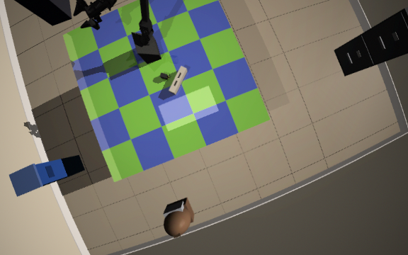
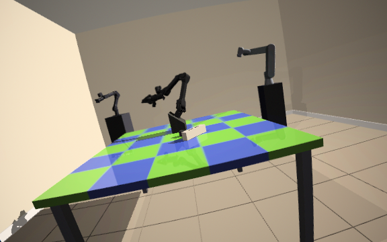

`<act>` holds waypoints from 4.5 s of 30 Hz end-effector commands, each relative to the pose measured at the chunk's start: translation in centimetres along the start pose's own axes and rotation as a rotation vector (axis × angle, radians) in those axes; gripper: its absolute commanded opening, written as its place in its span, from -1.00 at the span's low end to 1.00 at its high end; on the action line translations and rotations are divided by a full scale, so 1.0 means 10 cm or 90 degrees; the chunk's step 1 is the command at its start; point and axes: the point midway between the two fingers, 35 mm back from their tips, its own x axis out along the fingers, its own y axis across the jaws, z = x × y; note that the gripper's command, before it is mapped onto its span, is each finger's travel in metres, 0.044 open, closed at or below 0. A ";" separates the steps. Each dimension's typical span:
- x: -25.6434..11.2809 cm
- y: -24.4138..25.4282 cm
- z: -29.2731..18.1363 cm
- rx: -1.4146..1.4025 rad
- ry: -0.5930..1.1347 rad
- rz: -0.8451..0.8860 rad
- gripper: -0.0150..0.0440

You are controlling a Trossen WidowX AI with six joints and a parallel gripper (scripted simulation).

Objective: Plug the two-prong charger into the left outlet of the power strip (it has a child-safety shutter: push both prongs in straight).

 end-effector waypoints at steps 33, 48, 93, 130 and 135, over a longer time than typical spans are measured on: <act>0.29 -1.39 -0.39 -0.551 0.013 -0.238 1.00; 0.26 -2.05 -0.37 -0.795 0.040 -0.350 1.00; -0.42 -3.82 0.00 -1.523 0.432 -0.706 1.00; -1.41 -4.65 0.70 -1.887 1.244 -0.931 1.00; -1.55 -4.71 0.80 -1.885 1.401 -0.941 1.00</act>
